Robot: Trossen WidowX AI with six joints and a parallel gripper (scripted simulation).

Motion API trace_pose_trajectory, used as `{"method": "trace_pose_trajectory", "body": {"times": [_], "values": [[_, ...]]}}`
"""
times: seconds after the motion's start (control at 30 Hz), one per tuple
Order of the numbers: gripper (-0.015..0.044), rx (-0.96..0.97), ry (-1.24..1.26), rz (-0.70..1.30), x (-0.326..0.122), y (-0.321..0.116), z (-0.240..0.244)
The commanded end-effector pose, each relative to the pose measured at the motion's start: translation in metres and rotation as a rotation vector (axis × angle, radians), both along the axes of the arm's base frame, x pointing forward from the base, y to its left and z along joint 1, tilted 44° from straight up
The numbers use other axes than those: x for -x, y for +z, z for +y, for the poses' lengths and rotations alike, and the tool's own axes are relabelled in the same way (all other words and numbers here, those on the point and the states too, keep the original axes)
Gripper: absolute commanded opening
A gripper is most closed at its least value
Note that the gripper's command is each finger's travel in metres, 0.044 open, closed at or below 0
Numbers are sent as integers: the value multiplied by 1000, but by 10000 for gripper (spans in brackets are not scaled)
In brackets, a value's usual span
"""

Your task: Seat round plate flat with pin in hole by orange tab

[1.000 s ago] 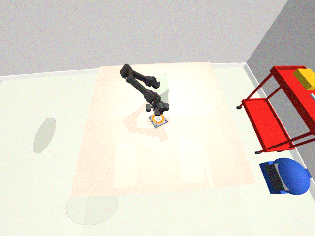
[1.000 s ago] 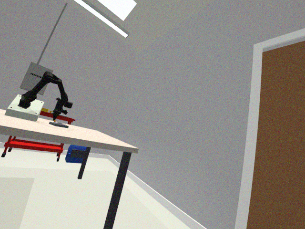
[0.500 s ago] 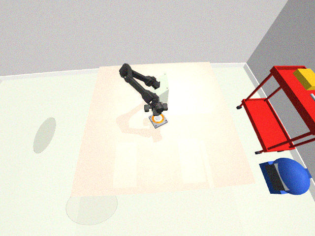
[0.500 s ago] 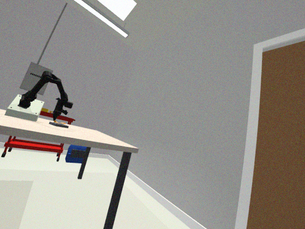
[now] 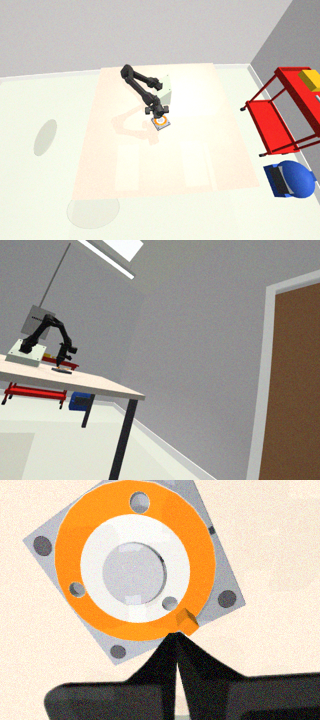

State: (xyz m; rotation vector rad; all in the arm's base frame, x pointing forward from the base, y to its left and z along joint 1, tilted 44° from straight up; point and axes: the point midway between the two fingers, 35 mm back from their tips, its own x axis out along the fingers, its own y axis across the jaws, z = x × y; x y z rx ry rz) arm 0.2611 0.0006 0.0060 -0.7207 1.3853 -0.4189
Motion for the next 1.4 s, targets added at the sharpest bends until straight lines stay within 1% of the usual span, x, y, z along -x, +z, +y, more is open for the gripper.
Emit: {"method": "trace_pose_trajectory", "body": {"times": [0.0,1.37], "values": [[0,10,-7,-9,-5,5,-5],[0,10,-7,-12,-47,23,-7]]}}
